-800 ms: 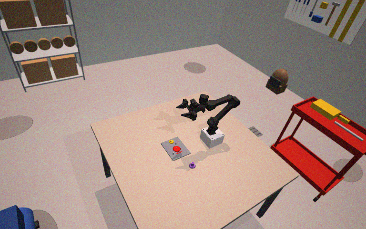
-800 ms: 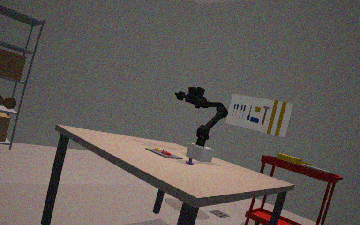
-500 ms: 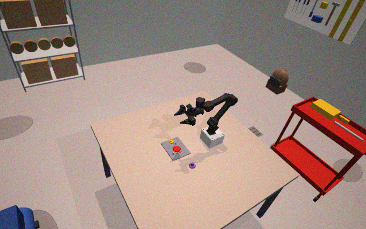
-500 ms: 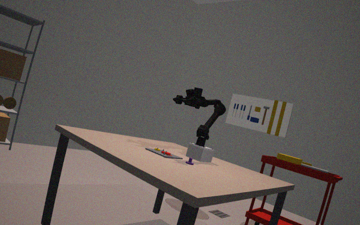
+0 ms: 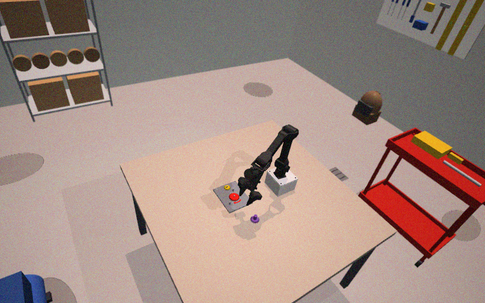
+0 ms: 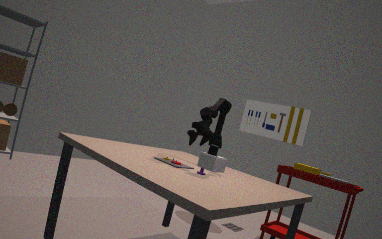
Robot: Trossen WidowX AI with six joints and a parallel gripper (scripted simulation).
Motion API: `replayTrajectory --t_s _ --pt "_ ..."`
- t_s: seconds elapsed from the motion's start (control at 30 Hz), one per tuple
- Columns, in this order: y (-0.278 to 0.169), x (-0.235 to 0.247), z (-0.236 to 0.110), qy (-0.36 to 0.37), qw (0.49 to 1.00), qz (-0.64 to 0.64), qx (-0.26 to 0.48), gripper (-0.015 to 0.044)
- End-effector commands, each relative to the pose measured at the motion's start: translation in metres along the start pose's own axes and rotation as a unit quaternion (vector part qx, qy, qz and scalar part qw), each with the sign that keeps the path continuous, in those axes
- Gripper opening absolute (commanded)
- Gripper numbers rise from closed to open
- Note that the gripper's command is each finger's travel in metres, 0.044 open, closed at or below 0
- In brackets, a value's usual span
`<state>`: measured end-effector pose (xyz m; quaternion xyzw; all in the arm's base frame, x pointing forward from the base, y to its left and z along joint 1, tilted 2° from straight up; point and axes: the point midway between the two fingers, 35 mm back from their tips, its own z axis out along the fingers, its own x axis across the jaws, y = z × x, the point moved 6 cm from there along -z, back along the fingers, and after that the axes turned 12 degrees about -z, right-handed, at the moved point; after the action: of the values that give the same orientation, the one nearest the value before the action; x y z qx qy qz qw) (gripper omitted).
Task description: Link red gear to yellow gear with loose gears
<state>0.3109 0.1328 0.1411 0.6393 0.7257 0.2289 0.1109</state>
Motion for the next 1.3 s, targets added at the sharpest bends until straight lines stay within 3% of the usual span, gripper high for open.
replayTrajectory --t_s 0.0,0.1,0.17,1.27 --pt "-0.033 0.028 0.037 -0.021 0.99 0.027 0.138 0.044" --pt "-0.059 0.045 0.058 -0.055 0.972 0.041 0.223 0.044" --pt "-0.065 0.048 0.062 -0.064 0.967 0.043 0.241 0.044" --pt "-0.082 0.049 0.101 -0.064 0.967 0.043 0.241 0.044"
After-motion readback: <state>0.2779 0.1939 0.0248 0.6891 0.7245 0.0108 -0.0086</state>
